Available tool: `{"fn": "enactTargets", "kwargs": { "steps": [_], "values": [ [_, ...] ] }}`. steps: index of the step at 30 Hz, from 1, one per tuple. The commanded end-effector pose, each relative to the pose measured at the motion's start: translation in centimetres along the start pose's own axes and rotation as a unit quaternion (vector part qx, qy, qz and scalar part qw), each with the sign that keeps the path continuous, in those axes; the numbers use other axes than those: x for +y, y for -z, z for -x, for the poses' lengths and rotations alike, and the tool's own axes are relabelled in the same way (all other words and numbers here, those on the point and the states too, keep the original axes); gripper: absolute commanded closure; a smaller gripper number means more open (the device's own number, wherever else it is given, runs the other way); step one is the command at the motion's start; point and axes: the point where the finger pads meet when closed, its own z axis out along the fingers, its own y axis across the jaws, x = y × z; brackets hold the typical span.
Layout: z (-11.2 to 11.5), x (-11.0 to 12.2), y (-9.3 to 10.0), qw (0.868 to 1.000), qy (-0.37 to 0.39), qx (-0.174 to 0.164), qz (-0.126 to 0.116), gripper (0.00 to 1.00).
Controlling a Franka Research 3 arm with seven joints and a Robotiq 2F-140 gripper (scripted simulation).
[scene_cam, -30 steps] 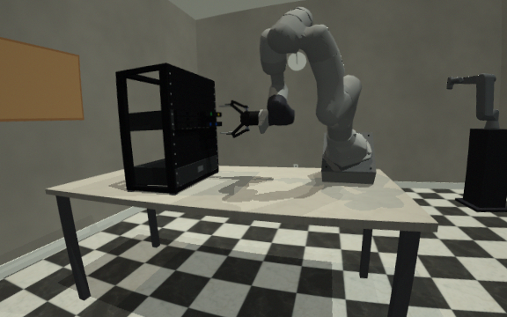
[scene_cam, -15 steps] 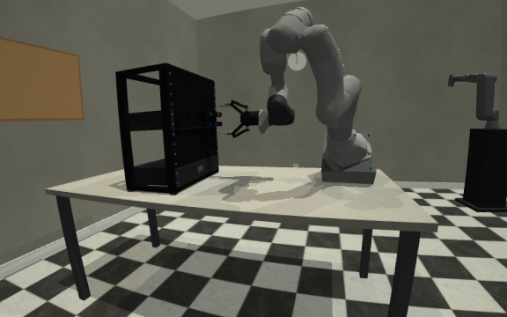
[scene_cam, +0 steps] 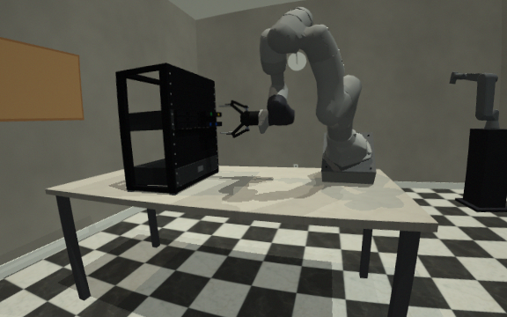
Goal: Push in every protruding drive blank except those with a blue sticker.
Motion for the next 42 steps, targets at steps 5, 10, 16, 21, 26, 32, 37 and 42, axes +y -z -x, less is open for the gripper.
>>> {"fn": "enactTargets", "kwargs": {
  "steps": [5, 10, 16, 21, 26, 32, 37, 42],
  "values": [
    [0.0, -0.1, -0.1, 1.0, -0.003, -0.001, -0.001, 0.0],
    [0.0, -0.1, -0.1, 1.0, -0.003, -0.001, -0.001, 0.0],
    [0.0, -0.1, -0.1, 1.0, -0.003, -0.001, -0.001, 0.0],
    [0.0, -0.1, -0.1, 1.0, -0.003, -0.001, -0.001, 0.0],
    [0.0, -0.1, -0.1, 1.0, -0.003, -0.001, -0.001, 0.0],
    [0.0, -0.1, -0.1, 1.0, -0.003, -0.001, -0.001, 0.0],
    [1.2, -0.8, -0.2, 1.0, -0.003, -0.001, -0.001, 0.0],
    [3.8, -2.1, -0.4, 1.0, -0.003, -0.001, -0.001, 0.0]
  ]
}}
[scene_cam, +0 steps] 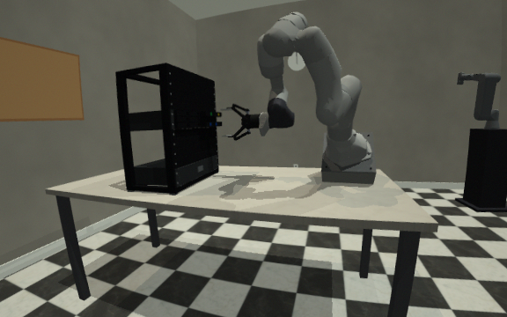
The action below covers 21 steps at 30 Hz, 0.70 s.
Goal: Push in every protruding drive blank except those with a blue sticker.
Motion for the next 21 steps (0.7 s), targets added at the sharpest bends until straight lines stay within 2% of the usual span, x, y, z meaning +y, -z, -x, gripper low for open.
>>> {"fn": "enactTargets", "kwargs": {
  "steps": [1, 8, 21],
  "values": [
    [1.6, -0.5, -0.3, 1.0, 0.006, 0.005, 0.004, 0.0],
    [3.1, -1.2, -0.4, 1.0, 0.006, 0.005, 0.004, 0.0],
    [3.2, -1.3, -0.4, 1.0, 0.006, 0.005, 0.004, 0.0]
  ]
}}
